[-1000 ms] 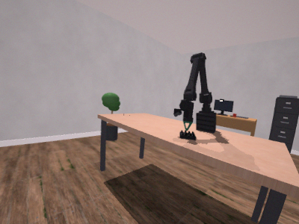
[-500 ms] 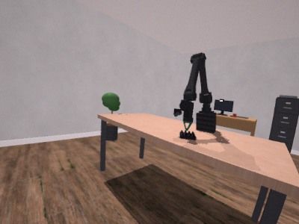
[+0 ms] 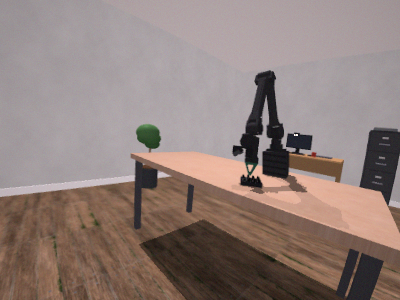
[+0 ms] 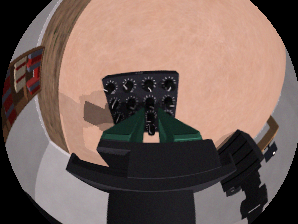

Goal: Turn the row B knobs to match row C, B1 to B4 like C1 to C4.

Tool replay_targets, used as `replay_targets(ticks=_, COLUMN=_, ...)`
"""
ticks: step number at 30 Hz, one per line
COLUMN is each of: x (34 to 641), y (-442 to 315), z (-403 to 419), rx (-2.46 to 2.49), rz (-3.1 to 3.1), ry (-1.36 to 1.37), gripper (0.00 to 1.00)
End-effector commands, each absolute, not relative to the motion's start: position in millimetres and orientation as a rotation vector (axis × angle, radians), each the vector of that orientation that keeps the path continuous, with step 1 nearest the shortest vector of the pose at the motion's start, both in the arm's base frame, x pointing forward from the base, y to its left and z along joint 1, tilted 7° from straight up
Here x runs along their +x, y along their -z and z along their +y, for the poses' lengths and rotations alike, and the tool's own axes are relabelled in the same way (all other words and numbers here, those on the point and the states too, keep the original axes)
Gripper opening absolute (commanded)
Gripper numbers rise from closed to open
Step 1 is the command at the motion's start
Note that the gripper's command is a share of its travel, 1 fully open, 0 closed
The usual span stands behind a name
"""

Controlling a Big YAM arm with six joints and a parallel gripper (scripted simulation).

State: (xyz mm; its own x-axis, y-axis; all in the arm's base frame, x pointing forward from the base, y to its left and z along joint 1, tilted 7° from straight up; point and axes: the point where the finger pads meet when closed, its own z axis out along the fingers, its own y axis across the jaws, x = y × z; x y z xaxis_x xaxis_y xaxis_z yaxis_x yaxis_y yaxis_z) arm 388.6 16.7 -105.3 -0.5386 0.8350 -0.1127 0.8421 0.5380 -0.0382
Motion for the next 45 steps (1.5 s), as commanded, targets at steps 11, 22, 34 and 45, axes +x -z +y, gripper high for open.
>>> replay_targets(ticks=11, x=400.2, y=104.7, z=22.0, rx=1.457, rz=2.672, ry=0.126, gripper=0.18)
replay_targets(ticks=22, x=400.2, y=104.7, z=22.0, rx=1.457, rz=2.672, ry=0.126, gripper=0.18)
replay_targets(ticks=34, x=400.2, y=104.7, z=22.0, rx=1.457, rz=2.672, ry=0.126, gripper=0.18)
replay_targets(ticks=45, x=400.2, y=104.7, z=22.0, rx=1.457, rz=2.672, ry=0.126, gripper=0.18)
